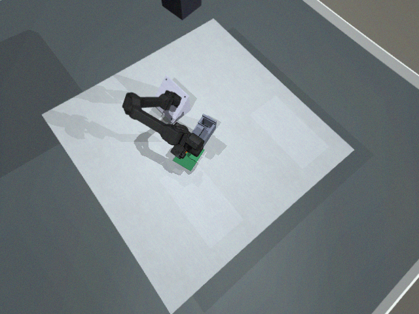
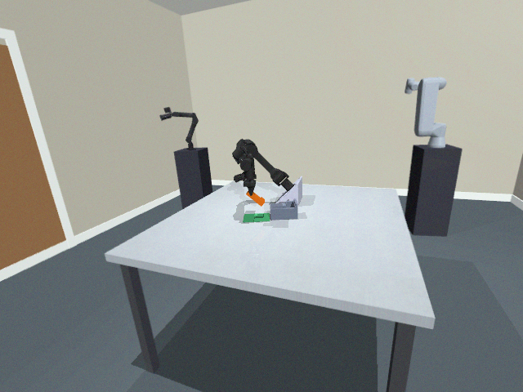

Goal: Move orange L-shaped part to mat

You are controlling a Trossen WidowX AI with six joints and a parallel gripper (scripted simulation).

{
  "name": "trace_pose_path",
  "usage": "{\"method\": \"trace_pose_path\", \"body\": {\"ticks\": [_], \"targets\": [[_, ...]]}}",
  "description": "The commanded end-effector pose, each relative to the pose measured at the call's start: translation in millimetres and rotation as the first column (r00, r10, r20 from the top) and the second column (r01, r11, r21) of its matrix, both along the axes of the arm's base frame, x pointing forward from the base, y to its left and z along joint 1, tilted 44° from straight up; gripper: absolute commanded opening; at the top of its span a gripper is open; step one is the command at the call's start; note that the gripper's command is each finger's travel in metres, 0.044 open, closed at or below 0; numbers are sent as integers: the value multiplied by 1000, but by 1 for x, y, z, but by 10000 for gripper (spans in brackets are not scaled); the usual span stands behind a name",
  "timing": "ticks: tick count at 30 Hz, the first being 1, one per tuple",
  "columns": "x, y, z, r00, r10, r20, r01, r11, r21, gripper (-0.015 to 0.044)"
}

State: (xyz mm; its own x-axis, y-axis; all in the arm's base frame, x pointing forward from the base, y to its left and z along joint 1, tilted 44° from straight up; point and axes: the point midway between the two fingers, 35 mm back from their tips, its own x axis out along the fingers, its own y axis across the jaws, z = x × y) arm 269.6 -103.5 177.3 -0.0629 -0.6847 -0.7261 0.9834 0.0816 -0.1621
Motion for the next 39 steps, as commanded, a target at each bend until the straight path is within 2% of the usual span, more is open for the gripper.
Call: {"method": "trace_pose_path", "body": {"ticks": [1,39], "targets": [[-1,-5,-5,1000,0,-3,0,1000,-5,0],[-5,-45,-45,1000,0,-2,0,1000,-8,0]]}}
